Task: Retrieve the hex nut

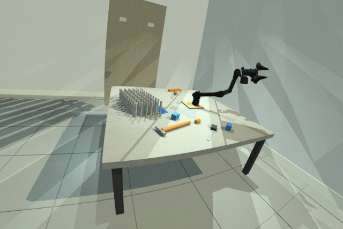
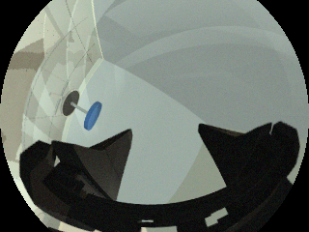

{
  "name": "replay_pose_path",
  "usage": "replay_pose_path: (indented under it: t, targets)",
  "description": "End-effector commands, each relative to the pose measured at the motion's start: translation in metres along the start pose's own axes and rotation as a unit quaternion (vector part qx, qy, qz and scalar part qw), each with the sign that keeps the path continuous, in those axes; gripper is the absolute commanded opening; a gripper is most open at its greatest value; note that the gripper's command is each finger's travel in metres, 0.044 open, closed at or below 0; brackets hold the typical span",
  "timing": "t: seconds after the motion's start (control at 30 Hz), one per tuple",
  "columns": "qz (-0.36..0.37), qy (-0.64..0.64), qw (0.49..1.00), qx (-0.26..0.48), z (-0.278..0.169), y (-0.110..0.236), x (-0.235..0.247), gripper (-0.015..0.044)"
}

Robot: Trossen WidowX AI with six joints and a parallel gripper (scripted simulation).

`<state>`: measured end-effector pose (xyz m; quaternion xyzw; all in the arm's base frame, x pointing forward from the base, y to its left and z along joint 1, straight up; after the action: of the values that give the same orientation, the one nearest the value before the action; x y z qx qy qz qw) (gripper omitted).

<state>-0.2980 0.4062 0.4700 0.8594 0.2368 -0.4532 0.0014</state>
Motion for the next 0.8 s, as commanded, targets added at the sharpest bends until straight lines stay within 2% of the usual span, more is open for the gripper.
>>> replay_pose_path:
  t: [0.0,0.03,0.33,0.57,0.77]
  targets:
    - [-0.002,-0.001,1.000,0.001,-0.001,0.001,-0.001,0.0426]
    - [-0.007,-0.004,1.000,0.005,-0.004,0.003,-0.005,0.0440]
    - [-0.102,-0.047,0.991,0.070,-0.055,0.057,-0.070,0.0440]
    - [-0.206,-0.061,0.964,0.154,-0.122,0.134,-0.132,0.0440]
    - [-0.281,-0.078,0.929,0.227,-0.176,0.210,-0.165,0.0440]
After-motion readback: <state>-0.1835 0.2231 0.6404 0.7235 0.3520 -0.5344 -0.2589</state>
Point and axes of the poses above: the point midway between the two fingers, 35 mm back from their tips, its own y axis back along the fingers, its own x axis across the jaws, z = x × y, the point moved 2 cm from there along y, back along the fingers, and after that the axes turned 2 degrees about y, right-handed, at the moved point
